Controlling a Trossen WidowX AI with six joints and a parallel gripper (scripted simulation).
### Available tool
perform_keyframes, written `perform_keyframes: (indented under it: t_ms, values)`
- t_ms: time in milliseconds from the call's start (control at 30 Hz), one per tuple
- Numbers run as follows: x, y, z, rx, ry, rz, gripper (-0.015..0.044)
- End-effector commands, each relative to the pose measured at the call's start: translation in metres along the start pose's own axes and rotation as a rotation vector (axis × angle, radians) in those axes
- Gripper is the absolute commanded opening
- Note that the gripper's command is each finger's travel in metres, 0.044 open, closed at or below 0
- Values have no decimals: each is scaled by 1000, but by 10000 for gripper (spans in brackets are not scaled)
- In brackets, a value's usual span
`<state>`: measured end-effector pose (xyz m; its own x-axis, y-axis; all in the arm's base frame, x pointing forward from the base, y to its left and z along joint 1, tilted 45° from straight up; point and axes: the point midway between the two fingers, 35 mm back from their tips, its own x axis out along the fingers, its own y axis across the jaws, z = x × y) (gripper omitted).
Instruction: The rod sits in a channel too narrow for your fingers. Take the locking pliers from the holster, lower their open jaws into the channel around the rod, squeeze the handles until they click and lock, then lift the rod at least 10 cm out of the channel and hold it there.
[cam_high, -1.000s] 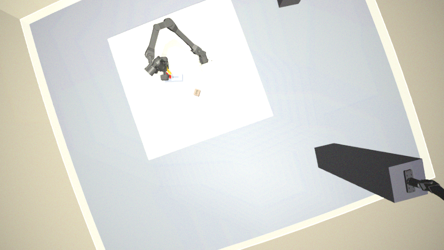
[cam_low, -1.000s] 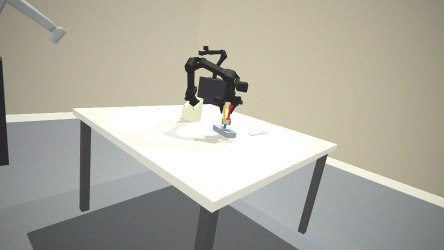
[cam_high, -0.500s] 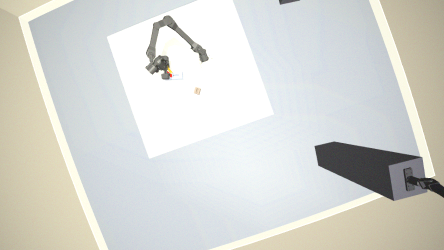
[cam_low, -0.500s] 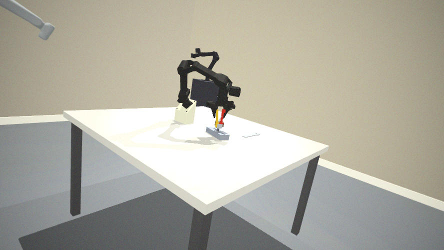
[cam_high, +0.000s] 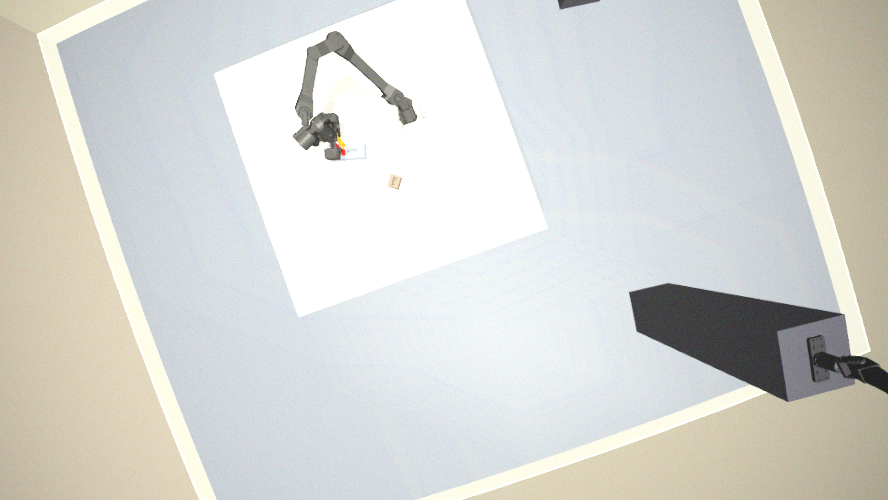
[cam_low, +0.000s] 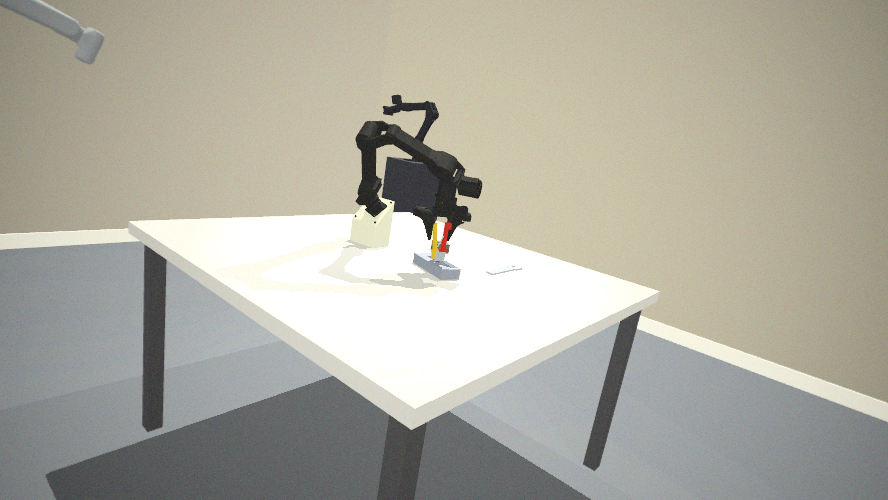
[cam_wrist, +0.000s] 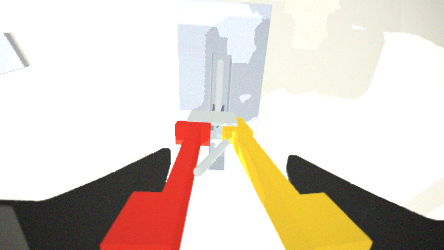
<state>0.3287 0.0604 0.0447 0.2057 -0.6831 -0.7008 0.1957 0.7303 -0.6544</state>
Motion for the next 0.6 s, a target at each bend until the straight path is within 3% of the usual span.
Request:
perform_keyframes:
  t_ms: [0,567]
  values:
    - [2,0,0,-3,-3,-1,319]
    - [3,2,0,-3,-3,-1,297]
